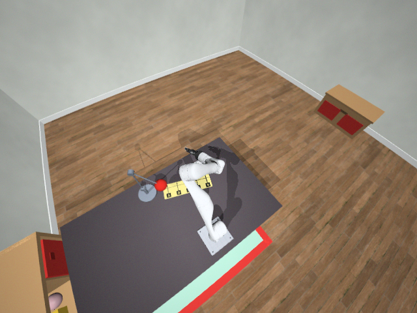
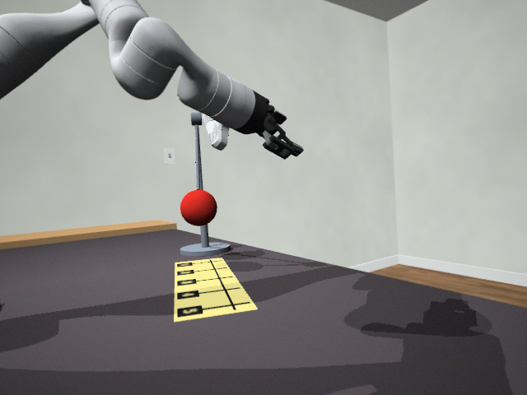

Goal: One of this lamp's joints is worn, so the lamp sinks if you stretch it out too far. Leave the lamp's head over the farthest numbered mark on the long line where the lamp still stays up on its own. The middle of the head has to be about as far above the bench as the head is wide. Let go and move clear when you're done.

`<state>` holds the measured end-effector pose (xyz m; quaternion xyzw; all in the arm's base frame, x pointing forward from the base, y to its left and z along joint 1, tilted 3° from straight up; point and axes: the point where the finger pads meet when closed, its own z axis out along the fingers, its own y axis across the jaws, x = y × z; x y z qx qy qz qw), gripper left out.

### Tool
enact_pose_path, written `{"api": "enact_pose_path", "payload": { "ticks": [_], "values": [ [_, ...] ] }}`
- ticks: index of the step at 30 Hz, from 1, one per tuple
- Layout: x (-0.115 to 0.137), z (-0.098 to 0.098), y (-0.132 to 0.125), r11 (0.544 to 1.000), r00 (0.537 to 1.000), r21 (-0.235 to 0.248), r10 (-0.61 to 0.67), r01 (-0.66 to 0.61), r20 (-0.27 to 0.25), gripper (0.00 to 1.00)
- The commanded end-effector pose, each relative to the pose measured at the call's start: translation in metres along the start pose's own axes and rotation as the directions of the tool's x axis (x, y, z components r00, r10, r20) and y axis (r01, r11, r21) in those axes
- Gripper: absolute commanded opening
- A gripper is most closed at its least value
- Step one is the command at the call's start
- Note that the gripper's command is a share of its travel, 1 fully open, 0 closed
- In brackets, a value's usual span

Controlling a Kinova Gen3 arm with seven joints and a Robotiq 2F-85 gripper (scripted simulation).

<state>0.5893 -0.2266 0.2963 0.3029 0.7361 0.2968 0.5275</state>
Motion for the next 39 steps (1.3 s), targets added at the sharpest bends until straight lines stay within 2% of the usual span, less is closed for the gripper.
{"api": "enact_pose_path", "payload": {
  "ticks": [1,23,30,39],
  "values": [
    [-0.001,0.0,0.001,1.0,1.0,-0.001,-0.001,0.001,0.001,1.0],
    [-0.001,0.0,0.001,1.0,1.0,-0.001,-0.001,0.001,0.001,1.0],
    [0.021,-0.002,0.019,0.991,0.99,-0.054,-0.124,0.12,-0.069,1.0],
    [0.047,-0.005,0.04,0.961,0.954,-0.122,-0.265,0.249,-0.14,1.0]
  ]
}}
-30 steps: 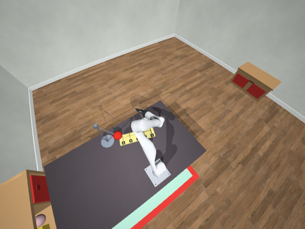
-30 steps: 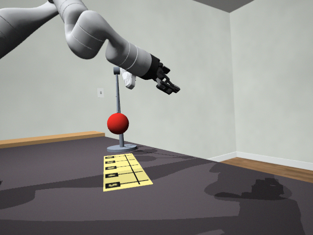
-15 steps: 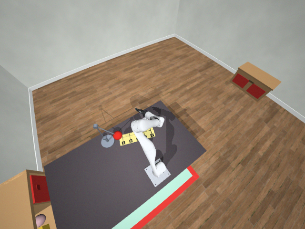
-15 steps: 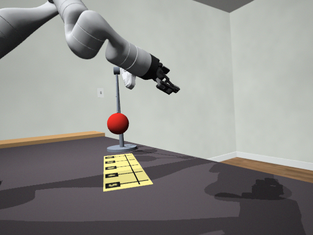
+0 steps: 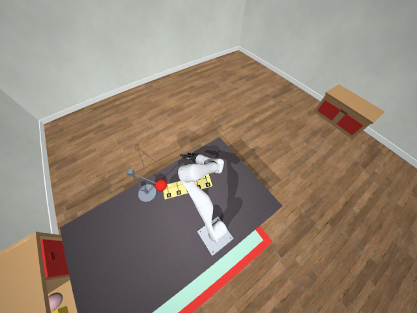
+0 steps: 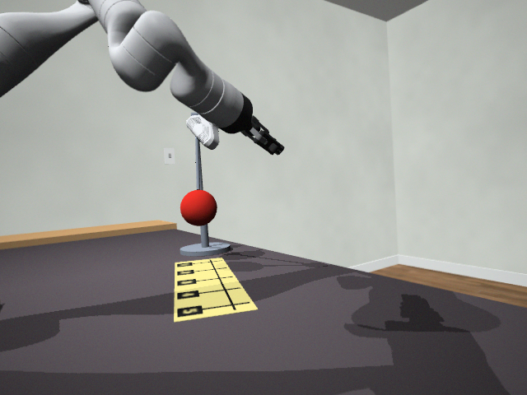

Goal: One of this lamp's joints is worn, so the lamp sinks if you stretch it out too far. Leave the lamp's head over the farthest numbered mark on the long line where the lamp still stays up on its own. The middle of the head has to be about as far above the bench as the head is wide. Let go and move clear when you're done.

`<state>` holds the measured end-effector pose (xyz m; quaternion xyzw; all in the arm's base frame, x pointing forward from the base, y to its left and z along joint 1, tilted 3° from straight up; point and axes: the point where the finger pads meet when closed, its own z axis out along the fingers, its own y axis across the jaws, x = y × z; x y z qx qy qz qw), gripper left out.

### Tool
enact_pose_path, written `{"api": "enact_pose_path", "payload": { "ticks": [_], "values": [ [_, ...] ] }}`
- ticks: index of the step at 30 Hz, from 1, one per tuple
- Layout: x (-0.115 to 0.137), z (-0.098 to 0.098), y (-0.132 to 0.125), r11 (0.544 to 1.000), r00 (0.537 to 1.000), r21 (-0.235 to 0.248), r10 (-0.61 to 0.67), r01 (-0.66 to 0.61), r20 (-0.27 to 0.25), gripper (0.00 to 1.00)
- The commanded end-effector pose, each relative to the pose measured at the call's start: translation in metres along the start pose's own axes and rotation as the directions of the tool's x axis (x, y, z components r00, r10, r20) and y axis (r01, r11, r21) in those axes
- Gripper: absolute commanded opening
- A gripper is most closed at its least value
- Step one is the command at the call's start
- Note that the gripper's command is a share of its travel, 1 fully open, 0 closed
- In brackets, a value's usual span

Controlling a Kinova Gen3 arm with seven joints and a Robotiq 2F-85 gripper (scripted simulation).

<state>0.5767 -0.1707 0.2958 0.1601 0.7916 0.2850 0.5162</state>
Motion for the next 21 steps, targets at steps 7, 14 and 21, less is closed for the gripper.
{"api": "enact_pose_path", "payload": {
  "ticks": [7,14,21],
  "values": [
    [0.018,-0.001,0.02,0.992,0.991,-0.052,-0.114,0.111,-0.062,1.0],
    [0.041,-0.004,0.036,0.969,0.964,-0.108,-0.235,0.223,-0.125,1.0],
    [0.058,-0.008,0.045,0.943,0.933,-0.152,-0.321,0.297,-0.165,1.0]
  ]
}}
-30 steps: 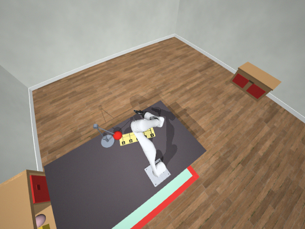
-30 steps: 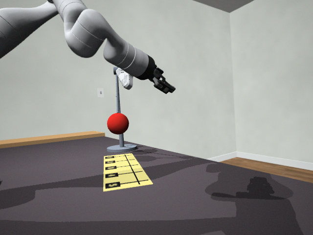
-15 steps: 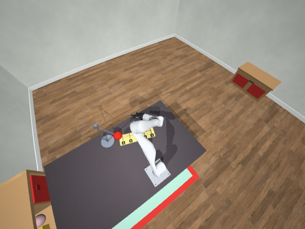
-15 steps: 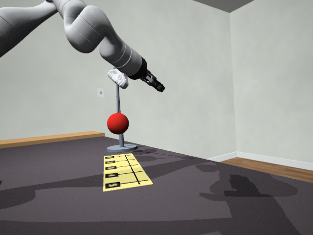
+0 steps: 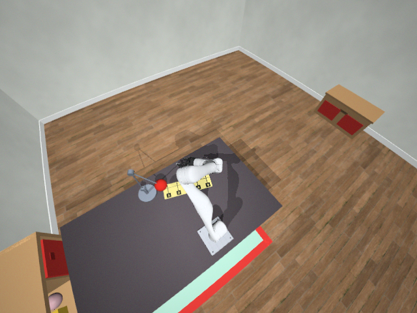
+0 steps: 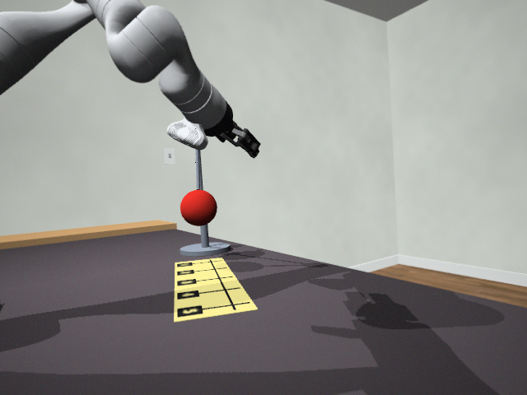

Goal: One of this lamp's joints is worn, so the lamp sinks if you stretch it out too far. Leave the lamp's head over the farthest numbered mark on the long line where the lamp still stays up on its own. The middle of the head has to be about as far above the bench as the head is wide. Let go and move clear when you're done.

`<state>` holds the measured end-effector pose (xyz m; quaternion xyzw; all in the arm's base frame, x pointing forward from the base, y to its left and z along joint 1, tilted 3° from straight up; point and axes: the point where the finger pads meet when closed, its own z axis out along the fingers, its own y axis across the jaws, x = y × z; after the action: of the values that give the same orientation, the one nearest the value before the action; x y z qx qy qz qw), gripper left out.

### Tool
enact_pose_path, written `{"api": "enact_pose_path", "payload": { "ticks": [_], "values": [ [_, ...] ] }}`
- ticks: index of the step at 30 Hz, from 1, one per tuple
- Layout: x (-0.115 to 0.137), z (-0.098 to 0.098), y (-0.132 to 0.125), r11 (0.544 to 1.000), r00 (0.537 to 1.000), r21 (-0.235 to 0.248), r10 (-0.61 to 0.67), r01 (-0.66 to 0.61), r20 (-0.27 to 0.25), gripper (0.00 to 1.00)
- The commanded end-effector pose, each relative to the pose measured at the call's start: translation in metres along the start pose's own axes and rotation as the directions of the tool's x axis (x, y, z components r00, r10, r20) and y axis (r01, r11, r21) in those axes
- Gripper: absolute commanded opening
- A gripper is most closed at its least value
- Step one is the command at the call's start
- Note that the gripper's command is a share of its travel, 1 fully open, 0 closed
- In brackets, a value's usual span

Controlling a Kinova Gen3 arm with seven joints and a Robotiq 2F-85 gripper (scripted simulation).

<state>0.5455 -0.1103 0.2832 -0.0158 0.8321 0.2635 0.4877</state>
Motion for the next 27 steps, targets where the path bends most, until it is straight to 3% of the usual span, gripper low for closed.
{"api": "enact_pose_path", "payload": {
  "ticks": [1,12,14,27],
  "values": [
    [0.005,0.0,0.007,0.999,0.999,-0.016,-0.035,0.035,-0.018,1.0],
    [0.039,-0.003,0.035,0.972,0.967,-0.101,-0.225,0.213,-0.122,1.0],
    [0.039,-0.003,0.035,0.972,0.967,-0.101,-0.225,0.213,-0.122,1.0],
    [0.086,-0.016,0.055,0.89,0.869,-0.222,-0.443,0.397,-0.22,1.0]
  ]
}}
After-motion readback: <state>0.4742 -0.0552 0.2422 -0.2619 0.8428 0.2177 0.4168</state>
